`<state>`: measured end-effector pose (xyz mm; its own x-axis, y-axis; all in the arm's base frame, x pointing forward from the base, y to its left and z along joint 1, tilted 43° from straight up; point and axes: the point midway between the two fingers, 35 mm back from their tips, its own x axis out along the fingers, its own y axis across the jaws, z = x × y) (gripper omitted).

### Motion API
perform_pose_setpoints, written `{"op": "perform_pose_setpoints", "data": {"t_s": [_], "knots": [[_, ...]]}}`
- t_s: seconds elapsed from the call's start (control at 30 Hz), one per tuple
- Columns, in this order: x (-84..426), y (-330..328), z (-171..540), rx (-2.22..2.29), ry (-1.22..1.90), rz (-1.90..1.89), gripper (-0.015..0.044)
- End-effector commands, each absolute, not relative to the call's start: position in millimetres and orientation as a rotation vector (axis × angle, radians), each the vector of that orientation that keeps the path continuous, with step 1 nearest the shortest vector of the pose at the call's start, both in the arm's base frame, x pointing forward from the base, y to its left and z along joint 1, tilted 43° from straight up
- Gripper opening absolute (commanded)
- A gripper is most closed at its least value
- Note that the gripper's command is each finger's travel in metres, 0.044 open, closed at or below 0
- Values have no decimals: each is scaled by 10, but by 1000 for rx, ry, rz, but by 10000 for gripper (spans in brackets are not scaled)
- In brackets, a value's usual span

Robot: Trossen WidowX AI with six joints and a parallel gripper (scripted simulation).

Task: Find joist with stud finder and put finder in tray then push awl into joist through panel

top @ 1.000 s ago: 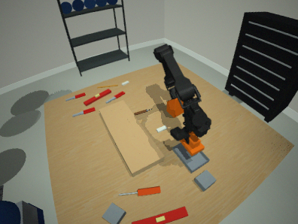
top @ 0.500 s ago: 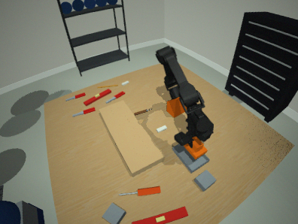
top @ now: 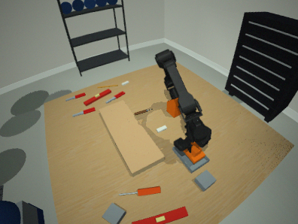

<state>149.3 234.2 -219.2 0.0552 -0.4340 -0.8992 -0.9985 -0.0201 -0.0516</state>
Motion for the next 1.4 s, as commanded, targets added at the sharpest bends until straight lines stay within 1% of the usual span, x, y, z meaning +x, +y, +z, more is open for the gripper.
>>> {"op": "perform_pose_setpoints", "data": {"t_s": [0.0,0.7,1.1,1.23,1.27,1.37], "knots": [[1500,2272,-2260,-1572,1476,929,0],[1511,2077,-2458,-1573,1476,927,0],[1502,2083,-2447,-1566,1485,925,315],[1503,2281,-2267,-1565,1485,926,420],[1499,2361,-2185,-1565,1485,927,440],[1456,2657,-1834,-1564,1485,929,440]]}}
